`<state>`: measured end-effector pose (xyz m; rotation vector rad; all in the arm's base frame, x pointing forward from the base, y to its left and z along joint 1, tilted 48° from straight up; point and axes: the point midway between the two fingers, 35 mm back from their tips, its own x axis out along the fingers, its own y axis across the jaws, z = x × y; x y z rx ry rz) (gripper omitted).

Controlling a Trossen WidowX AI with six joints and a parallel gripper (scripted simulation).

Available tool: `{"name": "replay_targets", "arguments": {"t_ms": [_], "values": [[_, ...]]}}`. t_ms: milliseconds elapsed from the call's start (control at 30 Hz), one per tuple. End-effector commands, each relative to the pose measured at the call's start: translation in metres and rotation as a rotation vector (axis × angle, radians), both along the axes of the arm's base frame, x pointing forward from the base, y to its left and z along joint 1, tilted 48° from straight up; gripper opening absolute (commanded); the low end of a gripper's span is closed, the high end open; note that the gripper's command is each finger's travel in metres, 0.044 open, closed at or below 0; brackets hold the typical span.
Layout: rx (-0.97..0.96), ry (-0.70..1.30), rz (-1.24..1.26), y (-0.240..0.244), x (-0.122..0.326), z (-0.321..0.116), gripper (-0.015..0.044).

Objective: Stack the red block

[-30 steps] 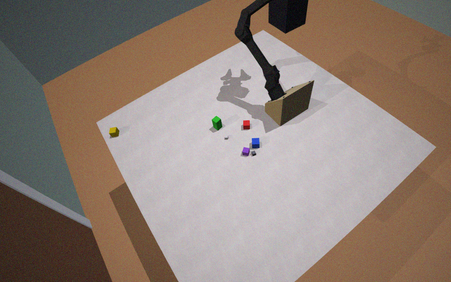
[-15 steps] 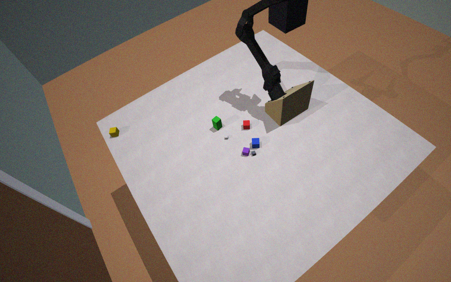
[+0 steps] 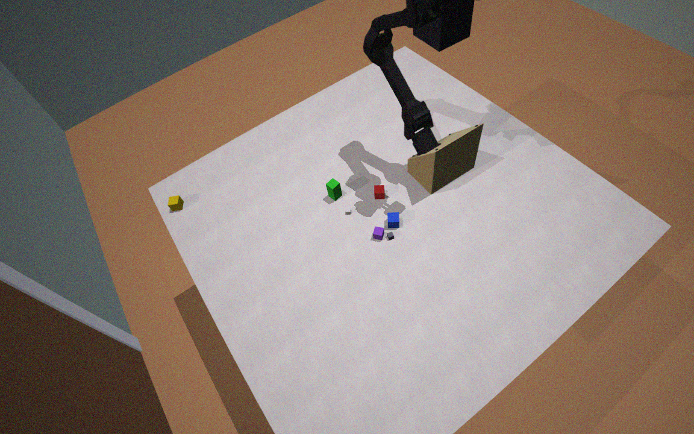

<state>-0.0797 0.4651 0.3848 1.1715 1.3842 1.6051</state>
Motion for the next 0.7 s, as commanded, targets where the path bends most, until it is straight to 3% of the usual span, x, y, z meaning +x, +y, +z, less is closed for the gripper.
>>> {"name": "replay_targets", "arguments": {"t_ms": [0, 300, 667], "values": [[-0.174, -0.026, -0.177, 0.014, 0.056, -0.054, 0.044], [-0.585, -0.08, -0.567, -0.011, 0.187, -0.169, 0.044], [-1.15, -0.125, -0.94, -0.131, 0.3, -0.29, 0.044]]}}
